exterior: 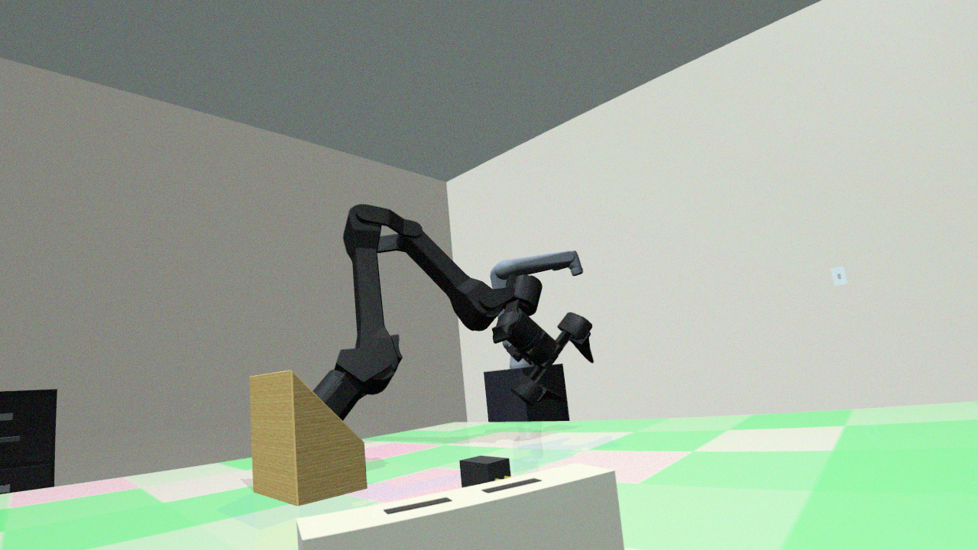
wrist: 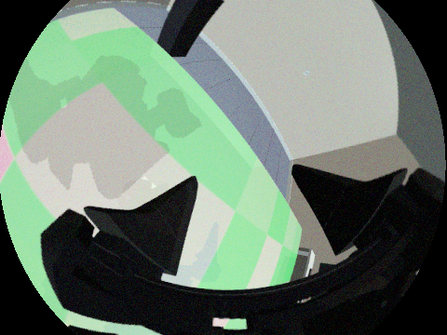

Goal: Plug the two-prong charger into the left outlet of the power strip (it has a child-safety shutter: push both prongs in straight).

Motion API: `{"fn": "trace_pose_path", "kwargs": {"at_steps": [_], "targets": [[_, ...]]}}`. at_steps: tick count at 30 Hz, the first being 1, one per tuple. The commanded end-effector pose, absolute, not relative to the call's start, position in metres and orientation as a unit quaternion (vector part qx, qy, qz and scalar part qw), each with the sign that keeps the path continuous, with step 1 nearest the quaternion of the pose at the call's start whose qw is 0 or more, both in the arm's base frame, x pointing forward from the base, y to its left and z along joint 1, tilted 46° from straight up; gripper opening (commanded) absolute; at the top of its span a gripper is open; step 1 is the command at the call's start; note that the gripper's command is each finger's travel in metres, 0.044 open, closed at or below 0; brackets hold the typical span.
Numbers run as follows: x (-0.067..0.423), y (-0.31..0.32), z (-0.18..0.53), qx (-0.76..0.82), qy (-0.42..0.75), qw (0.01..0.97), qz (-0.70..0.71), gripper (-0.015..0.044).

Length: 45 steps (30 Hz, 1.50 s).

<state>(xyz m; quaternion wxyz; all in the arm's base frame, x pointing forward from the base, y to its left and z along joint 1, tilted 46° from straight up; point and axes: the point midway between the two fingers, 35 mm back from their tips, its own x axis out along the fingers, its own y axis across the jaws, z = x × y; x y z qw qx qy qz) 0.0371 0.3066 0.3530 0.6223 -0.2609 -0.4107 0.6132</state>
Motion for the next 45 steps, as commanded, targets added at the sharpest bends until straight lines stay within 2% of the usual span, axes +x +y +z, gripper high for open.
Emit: {"fn": "trace_pose_path", "kwargs": {"at_steps": [1, 16, 45], "targets": [[0.056, 0.313, 0.336, -0.278, -0.362, 0.633, 0.625, 0.044], [0.108, 0.314, 0.297, -0.329, -0.278, 0.656, 0.62, 0.044], [0.207, 0.268, 0.181, -0.283, 0.102, 0.724, 0.62, 0.044]]}}
